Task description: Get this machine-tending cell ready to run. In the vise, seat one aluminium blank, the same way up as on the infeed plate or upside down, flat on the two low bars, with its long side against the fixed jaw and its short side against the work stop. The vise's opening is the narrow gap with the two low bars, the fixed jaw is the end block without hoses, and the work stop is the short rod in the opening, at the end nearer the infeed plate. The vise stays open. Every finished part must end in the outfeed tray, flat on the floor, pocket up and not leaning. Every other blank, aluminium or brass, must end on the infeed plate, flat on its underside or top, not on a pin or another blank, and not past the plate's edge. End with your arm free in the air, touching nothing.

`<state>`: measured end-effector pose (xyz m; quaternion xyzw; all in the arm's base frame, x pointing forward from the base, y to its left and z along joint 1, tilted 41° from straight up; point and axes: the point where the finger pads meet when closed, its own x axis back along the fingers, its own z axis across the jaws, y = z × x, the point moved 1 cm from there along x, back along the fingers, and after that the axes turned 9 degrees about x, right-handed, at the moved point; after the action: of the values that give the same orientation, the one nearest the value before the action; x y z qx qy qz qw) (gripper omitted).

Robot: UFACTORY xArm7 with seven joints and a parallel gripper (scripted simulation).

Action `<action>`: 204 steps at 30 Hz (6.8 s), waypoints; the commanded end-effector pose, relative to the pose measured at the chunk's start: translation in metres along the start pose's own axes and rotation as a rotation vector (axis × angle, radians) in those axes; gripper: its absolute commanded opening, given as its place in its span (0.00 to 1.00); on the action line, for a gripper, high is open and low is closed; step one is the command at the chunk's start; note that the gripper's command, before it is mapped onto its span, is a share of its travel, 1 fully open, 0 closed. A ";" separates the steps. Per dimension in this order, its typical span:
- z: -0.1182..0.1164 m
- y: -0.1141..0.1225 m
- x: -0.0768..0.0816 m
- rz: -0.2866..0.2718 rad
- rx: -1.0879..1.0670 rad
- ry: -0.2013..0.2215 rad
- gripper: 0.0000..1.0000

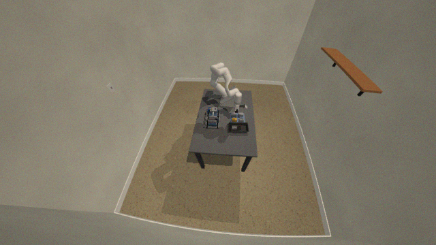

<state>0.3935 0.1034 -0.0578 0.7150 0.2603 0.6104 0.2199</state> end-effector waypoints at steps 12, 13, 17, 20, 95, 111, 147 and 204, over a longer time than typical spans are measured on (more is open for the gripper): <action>0.001 -0.001 -0.006 0.002 0.000 0.003 0.00; 0.001 -0.001 -0.006 0.002 0.000 0.003 0.00; 0.001 -0.001 -0.007 0.002 0.000 0.003 0.00; 0.001 -0.001 -0.007 0.002 0.000 0.003 0.00; 0.001 -0.001 0.062 0.002 0.000 0.003 0.00; 0.089 0.008 0.074 -0.001 -0.014 0.012 0.00; 0.165 0.022 0.050 0.002 0.000 0.003 0.00; 0.166 0.022 -0.002 0.002 0.000 0.003 0.00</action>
<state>0.5579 0.0835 -0.0732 0.7157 0.2601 0.6096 0.2202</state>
